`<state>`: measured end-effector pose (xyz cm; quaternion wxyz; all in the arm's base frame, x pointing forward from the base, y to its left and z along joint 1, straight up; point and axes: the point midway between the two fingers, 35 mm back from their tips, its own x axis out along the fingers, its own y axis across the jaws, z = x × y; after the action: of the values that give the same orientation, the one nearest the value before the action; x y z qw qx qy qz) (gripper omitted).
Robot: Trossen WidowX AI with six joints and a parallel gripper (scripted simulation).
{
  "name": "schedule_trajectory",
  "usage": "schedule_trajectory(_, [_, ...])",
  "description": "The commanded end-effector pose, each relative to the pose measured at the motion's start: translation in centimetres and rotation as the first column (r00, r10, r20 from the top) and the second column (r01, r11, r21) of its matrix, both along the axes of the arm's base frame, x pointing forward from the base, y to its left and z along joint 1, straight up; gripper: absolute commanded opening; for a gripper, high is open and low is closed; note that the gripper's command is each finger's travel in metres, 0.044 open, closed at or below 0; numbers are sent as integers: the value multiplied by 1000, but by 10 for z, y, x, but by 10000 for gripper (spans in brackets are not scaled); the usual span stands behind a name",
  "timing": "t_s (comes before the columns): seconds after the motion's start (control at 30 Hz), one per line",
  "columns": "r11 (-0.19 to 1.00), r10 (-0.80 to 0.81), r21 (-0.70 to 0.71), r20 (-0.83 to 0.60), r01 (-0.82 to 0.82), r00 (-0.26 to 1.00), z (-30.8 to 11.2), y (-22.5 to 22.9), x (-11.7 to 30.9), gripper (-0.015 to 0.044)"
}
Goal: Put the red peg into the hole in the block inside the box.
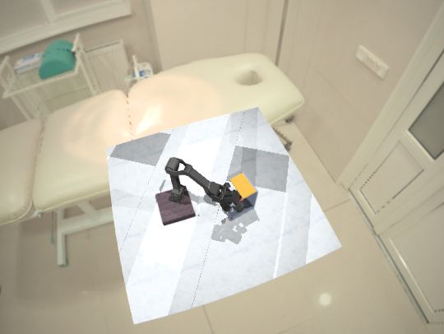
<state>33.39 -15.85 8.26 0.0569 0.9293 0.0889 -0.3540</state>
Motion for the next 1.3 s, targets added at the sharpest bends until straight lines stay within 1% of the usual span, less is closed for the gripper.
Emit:
schedule_trajectory(0.0, [1000,-1,23,-46,2,999,-18,3,-6,0])
schedule_trajectory(0.27, [1000,-1,23,-46,2,999,-21,3,-6,0])
schedule_trajectory(0.53, [1000,-1,22,-48,2,999,-13,1,-19,210])
schedule_trajectory(0.57, [1000,-1,22,-49,2,999,-14,0,-24,220])
schedule_trajectory(0.77, [1000,-1,22,-50,2,999,-14,-3,-49,220])
schedule_trajectory(1.03, [1000,0,19,-58,1,998,3,-11,-74,430])
schedule_trajectory(1.07, [1000,0,19,-58,1,998,6,-12,-78,440])
schedule_trajectory(1.27, [1000,0,20,-58,1,998,23,-14,-101,440])
